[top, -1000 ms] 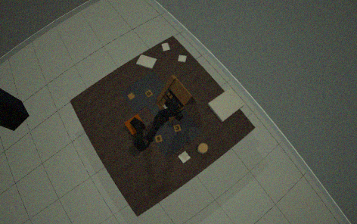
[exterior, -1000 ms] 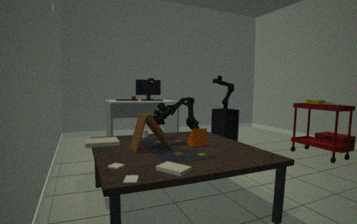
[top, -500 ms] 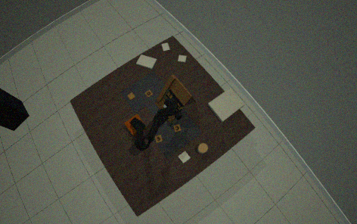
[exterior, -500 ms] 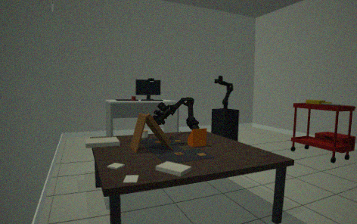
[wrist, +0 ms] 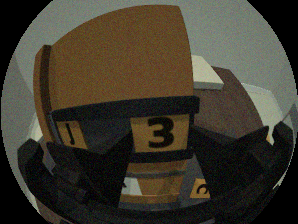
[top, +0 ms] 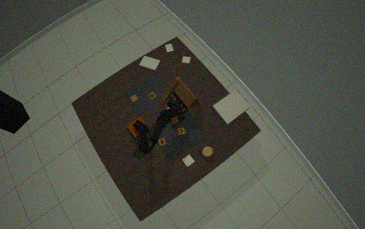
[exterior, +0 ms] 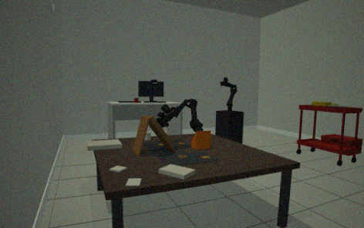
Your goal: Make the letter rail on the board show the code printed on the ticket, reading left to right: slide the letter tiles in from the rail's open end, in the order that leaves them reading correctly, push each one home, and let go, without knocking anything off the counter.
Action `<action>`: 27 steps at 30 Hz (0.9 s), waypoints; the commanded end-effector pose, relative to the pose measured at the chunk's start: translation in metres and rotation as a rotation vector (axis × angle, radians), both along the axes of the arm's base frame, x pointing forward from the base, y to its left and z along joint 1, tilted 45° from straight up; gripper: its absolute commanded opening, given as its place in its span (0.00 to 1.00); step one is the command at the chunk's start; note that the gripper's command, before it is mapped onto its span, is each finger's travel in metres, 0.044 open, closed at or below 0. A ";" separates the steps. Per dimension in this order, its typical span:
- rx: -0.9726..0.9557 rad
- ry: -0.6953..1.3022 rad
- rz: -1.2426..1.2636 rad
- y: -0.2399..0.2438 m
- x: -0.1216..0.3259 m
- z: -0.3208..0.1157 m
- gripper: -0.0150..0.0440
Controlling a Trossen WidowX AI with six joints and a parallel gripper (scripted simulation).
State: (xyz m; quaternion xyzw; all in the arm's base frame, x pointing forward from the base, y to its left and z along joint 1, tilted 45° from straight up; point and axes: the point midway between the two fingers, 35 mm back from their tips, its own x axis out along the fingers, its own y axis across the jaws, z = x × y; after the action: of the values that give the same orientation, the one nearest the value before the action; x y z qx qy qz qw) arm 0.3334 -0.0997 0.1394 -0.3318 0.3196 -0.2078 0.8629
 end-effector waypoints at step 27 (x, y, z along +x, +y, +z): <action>0.003 0.006 -0.004 0.015 0.002 -0.020 0.25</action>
State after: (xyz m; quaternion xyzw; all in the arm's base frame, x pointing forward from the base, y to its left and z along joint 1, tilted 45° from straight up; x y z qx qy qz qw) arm 0.3357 -0.0856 0.1232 -0.3314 0.3212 -0.2070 0.8626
